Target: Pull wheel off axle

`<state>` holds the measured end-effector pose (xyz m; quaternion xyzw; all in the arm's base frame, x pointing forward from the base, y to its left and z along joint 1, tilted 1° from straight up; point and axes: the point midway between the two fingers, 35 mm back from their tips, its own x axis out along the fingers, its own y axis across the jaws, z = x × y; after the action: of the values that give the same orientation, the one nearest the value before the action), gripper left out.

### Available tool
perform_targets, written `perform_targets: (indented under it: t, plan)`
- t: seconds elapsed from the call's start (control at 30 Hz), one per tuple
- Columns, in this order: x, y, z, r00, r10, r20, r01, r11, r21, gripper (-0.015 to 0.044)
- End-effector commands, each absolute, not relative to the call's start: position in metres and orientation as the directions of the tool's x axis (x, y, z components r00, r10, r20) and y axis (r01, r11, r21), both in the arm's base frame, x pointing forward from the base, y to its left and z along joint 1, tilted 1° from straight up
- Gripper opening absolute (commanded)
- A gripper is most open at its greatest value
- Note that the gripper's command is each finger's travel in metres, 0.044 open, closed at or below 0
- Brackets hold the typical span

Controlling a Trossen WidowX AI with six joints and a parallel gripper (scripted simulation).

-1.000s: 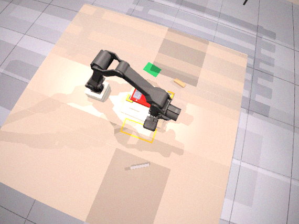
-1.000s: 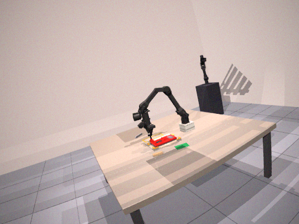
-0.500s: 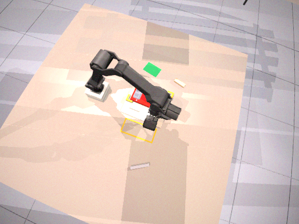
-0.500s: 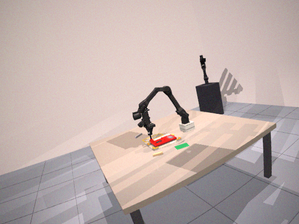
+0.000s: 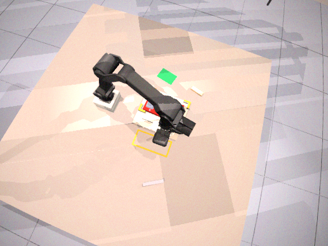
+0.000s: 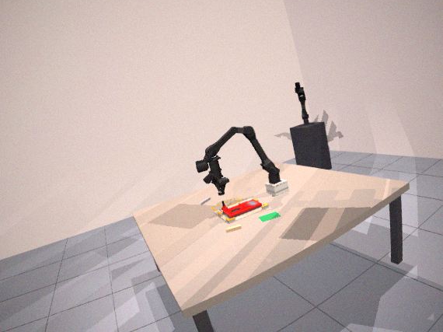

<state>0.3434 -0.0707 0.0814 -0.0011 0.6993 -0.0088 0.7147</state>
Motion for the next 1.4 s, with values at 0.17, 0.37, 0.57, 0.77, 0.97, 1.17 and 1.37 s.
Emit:
perform_targets:
  t: [0.17, 0.37, 0.57, 0.77, 0.97, 1.17, 1.37]
  plan:
    - [0.317, -0.117, 0.086, 0.025, -0.021, -0.999, 0.013, 1.000, -0.021, 0.0000]
    - [0.302, -0.137, 0.088, 0.025, -0.025, -0.999, 0.013, 1.000, -0.025, 0.0000]
    - [0.302, -0.137, 0.080, 0.025, -0.025, -0.999, 0.013, 1.000, -0.025, 0.0000]
    - [0.303, -0.137, 0.067, 0.025, -0.025, -0.999, 0.013, 1.000, -0.025, 0.0000]
    - [0.306, -0.139, 0.038, 0.025, -0.025, -0.999, 0.013, 1.000, -0.025, 0.0000]
    - [0.305, -0.139, -0.006, 0.025, -0.025, -0.999, 0.013, 1.000, -0.025, 0.0000]
    - [0.304, -0.139, -0.017, 0.024, -0.025, -0.999, 0.013, 1.000, -0.024, 0.0000]
